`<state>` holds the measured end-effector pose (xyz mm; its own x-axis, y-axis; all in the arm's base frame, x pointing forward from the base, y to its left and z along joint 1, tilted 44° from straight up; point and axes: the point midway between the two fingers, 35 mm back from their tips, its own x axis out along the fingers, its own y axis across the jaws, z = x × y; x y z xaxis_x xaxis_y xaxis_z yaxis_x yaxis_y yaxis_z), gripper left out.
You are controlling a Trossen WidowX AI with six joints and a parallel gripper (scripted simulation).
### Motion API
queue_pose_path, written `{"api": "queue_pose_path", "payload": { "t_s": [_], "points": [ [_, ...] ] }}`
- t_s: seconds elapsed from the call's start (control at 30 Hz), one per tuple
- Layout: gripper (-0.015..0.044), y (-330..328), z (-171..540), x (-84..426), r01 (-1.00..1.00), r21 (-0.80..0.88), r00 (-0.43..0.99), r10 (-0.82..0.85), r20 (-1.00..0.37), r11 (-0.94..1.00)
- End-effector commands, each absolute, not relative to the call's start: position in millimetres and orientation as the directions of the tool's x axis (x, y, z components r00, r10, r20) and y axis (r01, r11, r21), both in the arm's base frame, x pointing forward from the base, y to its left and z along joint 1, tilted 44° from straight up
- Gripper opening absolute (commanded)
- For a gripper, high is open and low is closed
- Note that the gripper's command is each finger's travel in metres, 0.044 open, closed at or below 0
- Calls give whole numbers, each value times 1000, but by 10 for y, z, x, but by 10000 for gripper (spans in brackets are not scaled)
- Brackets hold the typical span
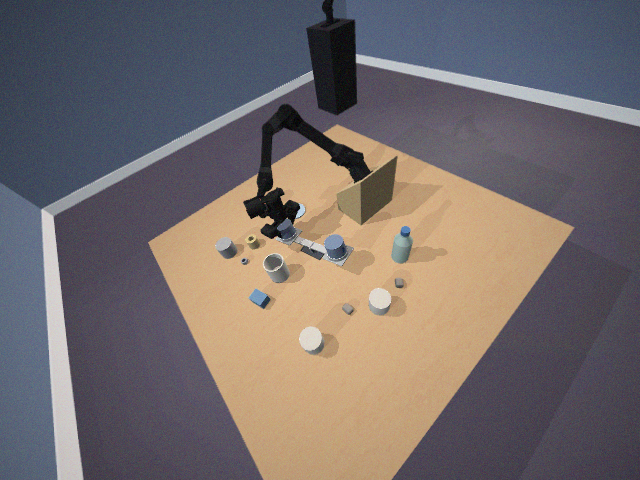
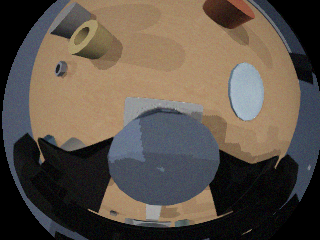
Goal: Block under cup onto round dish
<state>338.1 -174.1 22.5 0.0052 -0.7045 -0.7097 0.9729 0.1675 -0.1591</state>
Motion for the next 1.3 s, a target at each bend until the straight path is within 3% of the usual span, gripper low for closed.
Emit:
{"api": "queue_pose_path", "payload": {
  "t_s": [0.0, 0.13, 0.5, 1.27],
  "points": [
    [322, -1743, 211, 3380, 972, -161, 6, -702, -712, 171],
    [295, -1743, 211, 3380, 972, -161, 6, -702, -712, 171],
    [6, -1677, 269, 3400, 972, -160, 6, -700, -714, 172],
    [0, -1467, 459, 3441, 972, -158, 7, -696, -718, 173]
  ]
}}
